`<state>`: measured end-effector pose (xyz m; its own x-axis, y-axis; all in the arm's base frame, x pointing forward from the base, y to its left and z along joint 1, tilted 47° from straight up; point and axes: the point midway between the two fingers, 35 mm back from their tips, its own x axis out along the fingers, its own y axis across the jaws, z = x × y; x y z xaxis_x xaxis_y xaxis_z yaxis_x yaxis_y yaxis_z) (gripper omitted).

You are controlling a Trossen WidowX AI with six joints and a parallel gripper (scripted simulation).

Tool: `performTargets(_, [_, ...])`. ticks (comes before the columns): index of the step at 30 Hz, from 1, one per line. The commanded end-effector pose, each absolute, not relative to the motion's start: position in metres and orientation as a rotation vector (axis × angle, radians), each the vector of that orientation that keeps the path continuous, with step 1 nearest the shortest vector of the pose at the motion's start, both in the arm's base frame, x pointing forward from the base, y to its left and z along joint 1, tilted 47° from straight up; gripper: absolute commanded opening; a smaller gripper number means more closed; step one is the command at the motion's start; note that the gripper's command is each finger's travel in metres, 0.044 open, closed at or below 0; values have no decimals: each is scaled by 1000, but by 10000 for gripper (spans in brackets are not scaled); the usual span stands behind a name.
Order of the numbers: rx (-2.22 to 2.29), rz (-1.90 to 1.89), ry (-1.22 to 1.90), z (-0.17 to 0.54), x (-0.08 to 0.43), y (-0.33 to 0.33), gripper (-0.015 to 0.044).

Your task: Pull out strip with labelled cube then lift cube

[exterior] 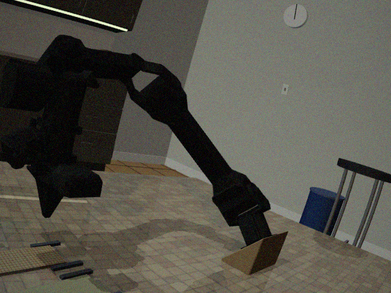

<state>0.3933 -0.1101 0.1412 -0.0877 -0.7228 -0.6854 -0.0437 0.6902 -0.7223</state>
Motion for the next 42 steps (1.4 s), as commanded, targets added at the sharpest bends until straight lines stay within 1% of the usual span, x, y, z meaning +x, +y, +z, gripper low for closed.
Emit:
performTargets(1, [-637,-635,1586,140,394,-111,0])
performTargets(42, [-639,-637,1585,92,388,-157,0])
